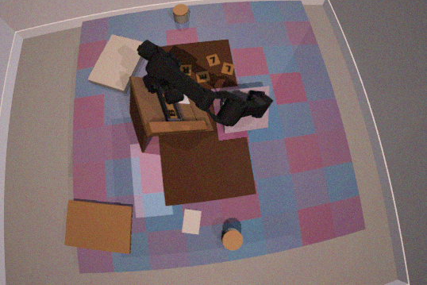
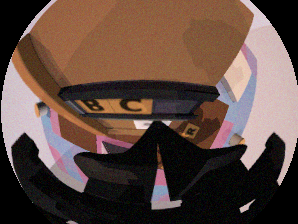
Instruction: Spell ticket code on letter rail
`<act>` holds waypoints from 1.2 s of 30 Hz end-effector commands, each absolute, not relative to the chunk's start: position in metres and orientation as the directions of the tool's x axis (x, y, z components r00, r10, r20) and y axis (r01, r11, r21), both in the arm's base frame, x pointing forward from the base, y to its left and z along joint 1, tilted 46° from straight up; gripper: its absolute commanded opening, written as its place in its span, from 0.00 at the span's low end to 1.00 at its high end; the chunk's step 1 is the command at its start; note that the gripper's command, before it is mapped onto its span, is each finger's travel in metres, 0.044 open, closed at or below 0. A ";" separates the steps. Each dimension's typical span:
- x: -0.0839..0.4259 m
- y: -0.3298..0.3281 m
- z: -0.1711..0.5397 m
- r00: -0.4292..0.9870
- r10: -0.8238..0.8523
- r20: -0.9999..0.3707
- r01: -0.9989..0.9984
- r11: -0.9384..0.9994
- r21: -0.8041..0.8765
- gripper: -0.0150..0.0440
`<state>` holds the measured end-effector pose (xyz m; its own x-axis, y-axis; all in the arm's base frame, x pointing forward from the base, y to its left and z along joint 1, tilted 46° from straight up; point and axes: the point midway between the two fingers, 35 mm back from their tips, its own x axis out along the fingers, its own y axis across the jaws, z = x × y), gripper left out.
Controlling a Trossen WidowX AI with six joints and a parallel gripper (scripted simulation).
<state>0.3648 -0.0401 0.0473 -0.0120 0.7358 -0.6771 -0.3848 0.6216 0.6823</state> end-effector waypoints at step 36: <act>0.270 -0.123 0.138 0.573 0.738 -0.356 -0.378 0.624 0.684 1.00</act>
